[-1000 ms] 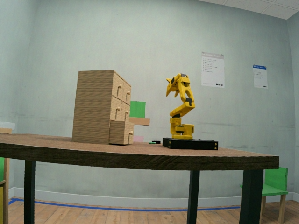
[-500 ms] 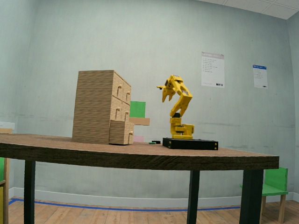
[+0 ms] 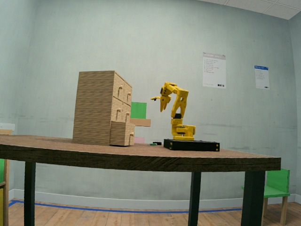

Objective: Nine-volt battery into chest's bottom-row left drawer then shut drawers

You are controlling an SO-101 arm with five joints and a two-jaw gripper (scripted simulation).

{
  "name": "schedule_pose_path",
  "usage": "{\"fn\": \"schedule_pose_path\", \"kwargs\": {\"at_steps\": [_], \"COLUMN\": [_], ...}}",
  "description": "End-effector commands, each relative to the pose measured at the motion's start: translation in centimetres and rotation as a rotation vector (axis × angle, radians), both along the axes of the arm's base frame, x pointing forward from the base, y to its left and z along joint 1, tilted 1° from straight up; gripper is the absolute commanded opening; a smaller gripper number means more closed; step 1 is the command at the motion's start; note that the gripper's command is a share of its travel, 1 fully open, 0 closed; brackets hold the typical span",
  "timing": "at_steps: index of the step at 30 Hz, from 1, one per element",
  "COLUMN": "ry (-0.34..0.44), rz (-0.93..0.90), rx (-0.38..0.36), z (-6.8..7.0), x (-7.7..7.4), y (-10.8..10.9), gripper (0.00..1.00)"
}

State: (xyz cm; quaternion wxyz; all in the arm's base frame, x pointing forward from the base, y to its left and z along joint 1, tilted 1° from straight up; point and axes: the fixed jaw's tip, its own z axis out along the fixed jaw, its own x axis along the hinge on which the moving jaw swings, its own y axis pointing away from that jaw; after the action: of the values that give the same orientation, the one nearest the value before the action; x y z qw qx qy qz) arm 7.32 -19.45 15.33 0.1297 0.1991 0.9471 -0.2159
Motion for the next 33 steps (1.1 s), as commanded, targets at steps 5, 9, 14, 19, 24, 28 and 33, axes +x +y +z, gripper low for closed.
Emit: {"fn": "schedule_pose_path", "kwargs": {"at_steps": [5, 9, 14, 19, 24, 28, 33], "ry": [0.116, 0.182, 0.252, 0.295, 0.328, 0.333, 0.333], "rz": [0.162, 0.278, 0.429, 0.554, 0.682, 0.709, 0.709], "rx": [0.091, 0.160, 0.248, 0.319, 0.391, 0.406, 0.406], "z": [-2.4, -4.5, -7.3, -9.7, -12.1, -12.6, -12.6], "x": [0.3, 0.4, 0.5, 0.5, 0.3, 0.3, 0.3], "y": [-1.6, -2.3, -2.8, -3.0, -2.9, -2.8, -2.8], "gripper": [0.30, 0.30, 0.30, 0.30, 0.30, 0.30, 0.30]}}
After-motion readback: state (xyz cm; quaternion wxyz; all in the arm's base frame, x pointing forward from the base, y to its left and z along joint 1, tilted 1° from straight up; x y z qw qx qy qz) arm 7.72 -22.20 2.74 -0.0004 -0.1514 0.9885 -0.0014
